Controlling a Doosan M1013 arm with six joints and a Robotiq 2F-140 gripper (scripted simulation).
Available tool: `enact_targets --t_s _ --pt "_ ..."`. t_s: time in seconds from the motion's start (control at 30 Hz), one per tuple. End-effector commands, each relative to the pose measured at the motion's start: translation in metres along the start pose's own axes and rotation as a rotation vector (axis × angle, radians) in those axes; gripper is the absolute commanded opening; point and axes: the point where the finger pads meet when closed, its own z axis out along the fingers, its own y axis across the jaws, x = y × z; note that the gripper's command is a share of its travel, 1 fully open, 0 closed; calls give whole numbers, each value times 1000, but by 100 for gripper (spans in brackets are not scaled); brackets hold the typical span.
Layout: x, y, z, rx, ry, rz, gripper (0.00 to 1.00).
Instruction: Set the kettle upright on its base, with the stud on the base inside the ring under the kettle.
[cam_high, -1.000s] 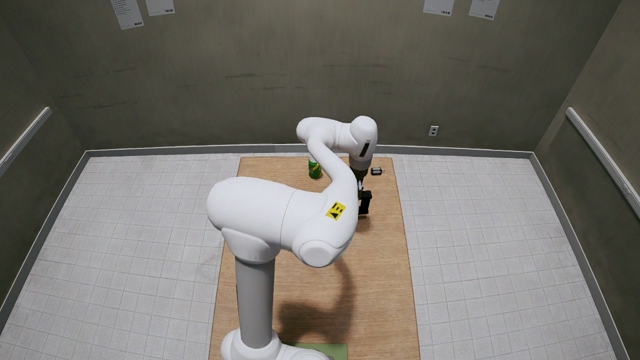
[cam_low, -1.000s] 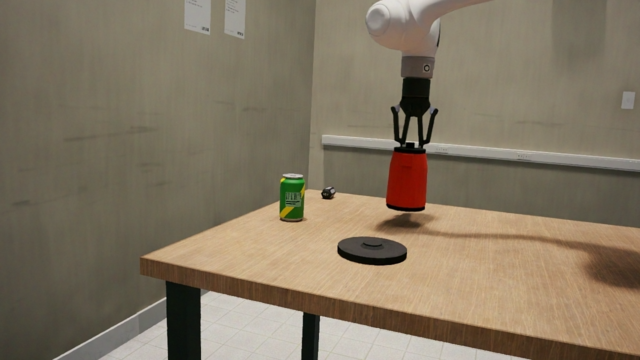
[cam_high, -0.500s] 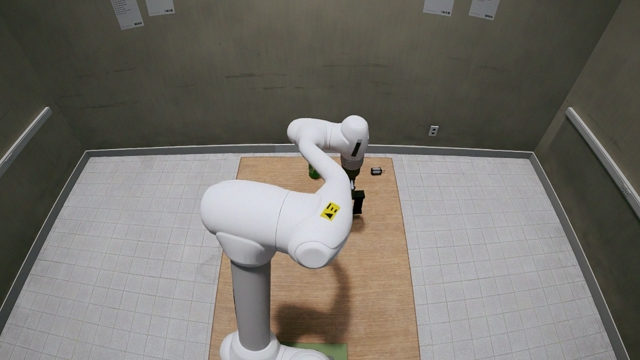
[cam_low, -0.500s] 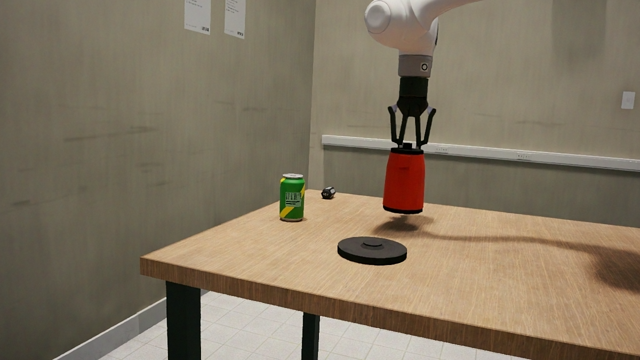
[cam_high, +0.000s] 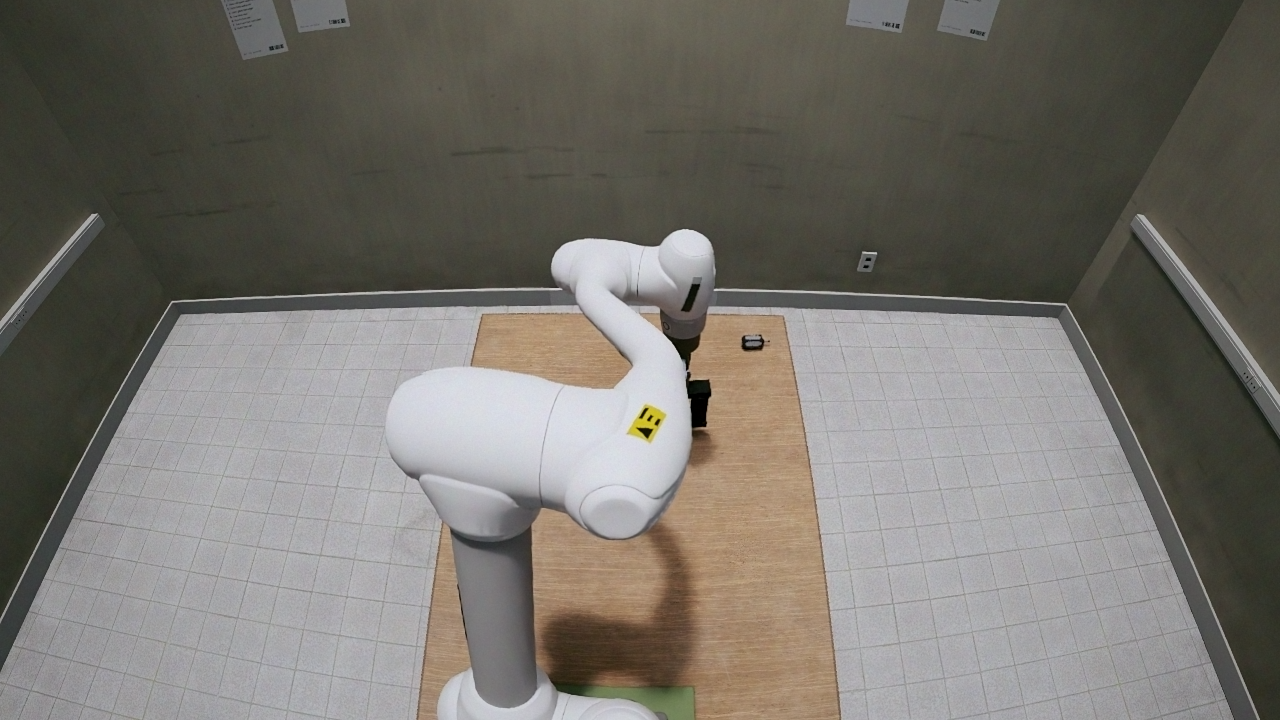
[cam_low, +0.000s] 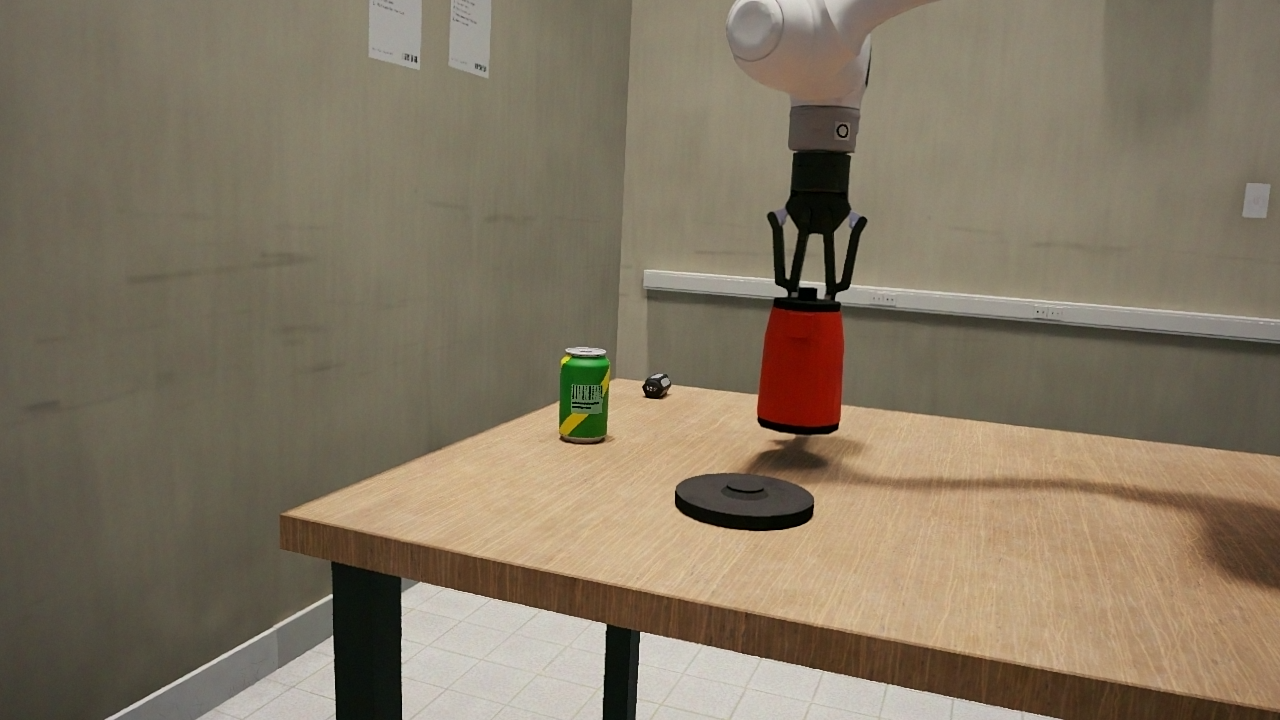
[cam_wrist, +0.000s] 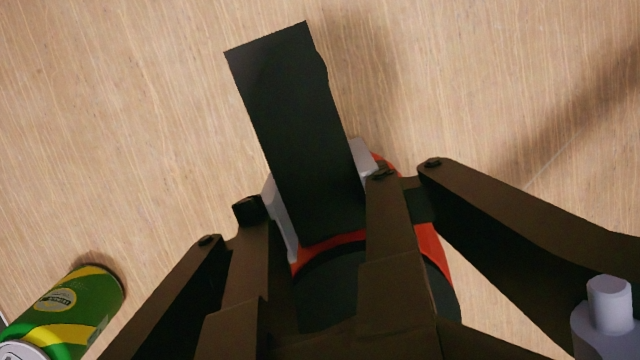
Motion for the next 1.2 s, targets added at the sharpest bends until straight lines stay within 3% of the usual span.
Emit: enact_targets --t_s 0.0,1.17 --pt "-12 -2 -1 2 0 0 10" --pt "-118 -17 -1 2 0 0 10"
